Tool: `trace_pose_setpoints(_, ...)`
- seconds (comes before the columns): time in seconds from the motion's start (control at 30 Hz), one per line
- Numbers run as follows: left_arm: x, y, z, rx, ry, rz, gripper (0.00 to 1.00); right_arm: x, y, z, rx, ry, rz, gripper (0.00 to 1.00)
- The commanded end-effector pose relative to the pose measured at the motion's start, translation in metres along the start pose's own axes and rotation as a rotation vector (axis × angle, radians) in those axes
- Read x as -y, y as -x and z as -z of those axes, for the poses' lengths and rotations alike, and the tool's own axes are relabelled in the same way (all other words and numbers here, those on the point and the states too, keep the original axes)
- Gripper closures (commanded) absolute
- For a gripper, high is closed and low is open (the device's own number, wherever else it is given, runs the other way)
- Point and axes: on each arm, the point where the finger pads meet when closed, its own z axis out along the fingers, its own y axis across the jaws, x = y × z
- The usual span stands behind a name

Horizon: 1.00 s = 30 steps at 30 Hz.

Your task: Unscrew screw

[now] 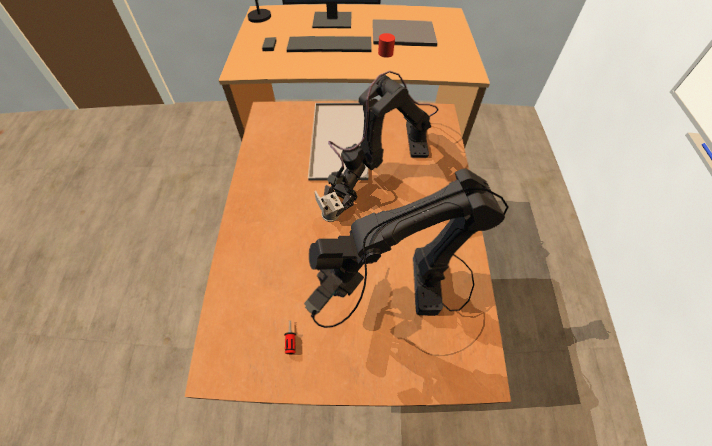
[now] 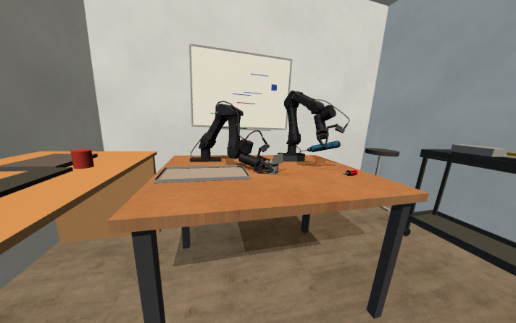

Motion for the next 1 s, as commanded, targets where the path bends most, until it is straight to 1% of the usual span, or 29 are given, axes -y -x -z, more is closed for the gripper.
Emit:
trace_pose_setpoints(0.0, 0.021, 0.030, 0.017, 0.116, -0.088, -0.014, 0.58, -0.006, -0.016, 0.002, -0.044, 0.013, -0.020, 0.41)
trace_pose_setpoints(0.03, 0.018, 0.013, 0.007, 0.086, -0.077, -0.049, 0.58, -0.006, -0.016, 0.002, -0.044, 0.013, -0.020, 0.41)
trace_pose_setpoints(0.17, 0.032, 0.005, 0.012, 0.110, -0.132, -0.123, 0.58, -0.006, -0.016, 0.002, -0.044, 0.013, -0.020, 0.41)
trace_pose_setpoints(0.23, 0.044, 0.007, 0.021, 0.142, -0.171, -0.160, 0.58, -0.006, -0.016, 0.002, -0.044, 0.013, -0.020, 0.41)
trace_pose_setpoints(0.3, 0.045, -0.002, 0.017, 0.140, -0.180, -0.197, 0.58, -0.006, -0.016, 0.002, -0.044, 0.013, -0.020, 0.41)
trace_pose_setpoints(0.4, 0.055, -0.007, 0.021, 0.160, -0.216, -0.253, 0.58, -0.006, -0.016, 0.002, -0.044, 0.013, -0.020, 0.41)
trace_pose_setpoints(0.43, 0.064, 0.001, 0.031, 0.187, -0.241, -0.251, 0.58, -0.006, -0.016, 0.002, -0.044, 0.013, -0.020, 0.41)
trace_pose_setpoints(0.5, 0.062, 0.008, 0.033, 0.200, -0.236, -0.235, 0.58, -0.006, -0.016, 0.002, -0.044, 0.013, -0.020, 0.41)
trace_pose_setpoints(0.57, 0.062, 0.008, 0.033, 0.200, -0.236, -0.235, 0.58, -0.006, -0.016, 0.002, -0.044, 0.013, -0.020, 0.41)
trace_pose_setpoints(0.6, 0.058, -0.009, 0.023, 0.169, -0.228, -0.270, 0.58, -0.006, -0.016, 0.002, -0.044, 0.013, -0.020, 0.41)
trace_pose_setpoints(0.73, 0.070, -0.019, 0.030, 0.195, -0.284, -0.341, 0.58, -0.006, -0.016, 0.002, -0.044, 0.013, -0.020, 0.41)
trace_pose_setpoints(0.8, 0.082, -0.018, 0.041, 0.223, -0.319, -0.369, 0.58, -0.006, -0.016, 0.002, -0.044, 0.013, -0.020, 0.41)
trace_pose_setpoints(0.87, 0.081, -0.028, 0.036, 0.226, -0.334, -0.410, 0.58, -0.006, -0.016, 0.002, -0.044, 0.013, -0.020, 0.41)
trace_pose_setpoints(0.97, 0.090, -0.035, 0.042, 0.247, -0.374, -0.462, 0.58, -0.006, -0.016, 0.002, -0.044, 0.013, -0.020, 0.41)
